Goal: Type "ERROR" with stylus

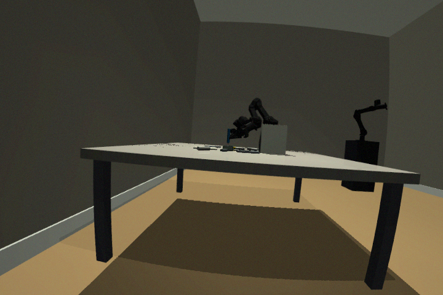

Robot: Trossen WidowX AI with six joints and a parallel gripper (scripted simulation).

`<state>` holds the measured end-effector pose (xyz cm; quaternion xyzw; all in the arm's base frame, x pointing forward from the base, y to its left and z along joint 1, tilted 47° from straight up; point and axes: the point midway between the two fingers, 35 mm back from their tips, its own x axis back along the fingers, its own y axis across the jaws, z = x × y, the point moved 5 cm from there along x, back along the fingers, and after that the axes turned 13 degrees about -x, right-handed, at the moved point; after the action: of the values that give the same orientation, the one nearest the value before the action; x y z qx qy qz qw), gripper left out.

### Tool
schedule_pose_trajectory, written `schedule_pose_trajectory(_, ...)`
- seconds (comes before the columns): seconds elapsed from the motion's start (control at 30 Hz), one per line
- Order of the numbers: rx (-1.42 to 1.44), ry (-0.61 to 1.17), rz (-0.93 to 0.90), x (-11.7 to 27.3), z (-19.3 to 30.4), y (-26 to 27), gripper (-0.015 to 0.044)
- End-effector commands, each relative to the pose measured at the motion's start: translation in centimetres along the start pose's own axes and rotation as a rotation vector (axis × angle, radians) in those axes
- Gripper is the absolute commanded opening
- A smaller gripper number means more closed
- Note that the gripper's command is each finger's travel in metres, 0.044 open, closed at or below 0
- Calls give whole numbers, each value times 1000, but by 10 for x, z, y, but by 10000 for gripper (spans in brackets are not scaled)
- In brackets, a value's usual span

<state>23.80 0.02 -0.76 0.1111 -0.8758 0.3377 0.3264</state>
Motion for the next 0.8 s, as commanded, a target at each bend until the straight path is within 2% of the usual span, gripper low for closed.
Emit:
schedule_pose_trajectory(0.0,6,3,-10,-1,3,2,81)
schedule_pose_trajectory(0.77,6,4,-10,-3,6,1,81)
